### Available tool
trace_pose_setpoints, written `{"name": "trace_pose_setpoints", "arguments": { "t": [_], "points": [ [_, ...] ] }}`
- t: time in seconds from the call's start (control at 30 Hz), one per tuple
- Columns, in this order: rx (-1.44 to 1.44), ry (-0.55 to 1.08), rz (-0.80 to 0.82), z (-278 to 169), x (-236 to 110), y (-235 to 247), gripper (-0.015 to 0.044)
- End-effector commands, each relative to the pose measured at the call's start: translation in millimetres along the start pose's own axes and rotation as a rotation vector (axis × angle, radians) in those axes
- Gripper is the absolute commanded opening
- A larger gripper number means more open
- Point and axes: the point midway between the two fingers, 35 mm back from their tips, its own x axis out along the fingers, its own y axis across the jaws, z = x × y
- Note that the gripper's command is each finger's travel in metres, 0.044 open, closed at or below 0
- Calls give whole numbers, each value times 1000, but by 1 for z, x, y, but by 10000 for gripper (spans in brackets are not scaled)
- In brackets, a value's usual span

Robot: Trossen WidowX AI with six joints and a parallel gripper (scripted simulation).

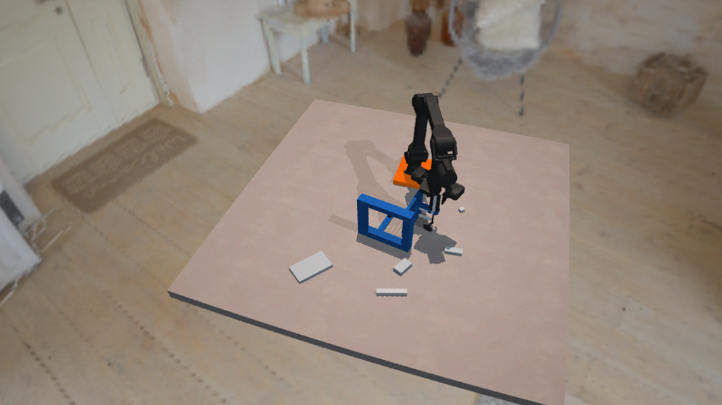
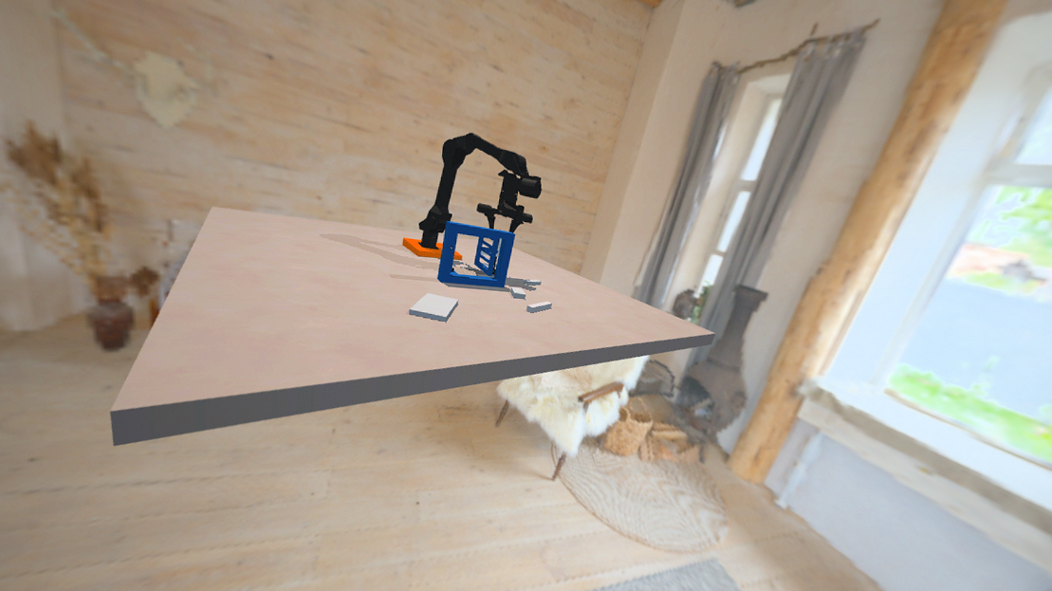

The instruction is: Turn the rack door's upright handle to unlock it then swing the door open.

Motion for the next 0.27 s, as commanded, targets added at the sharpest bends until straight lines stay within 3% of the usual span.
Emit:
{"name": "trace_pose_setpoints", "arguments": {
  "t": [0.0,0.23],
  "points": [
    [4,-3,0,1,-5,1,286],
    [4,-3,0,1,-13,1,286]
  ]
}}
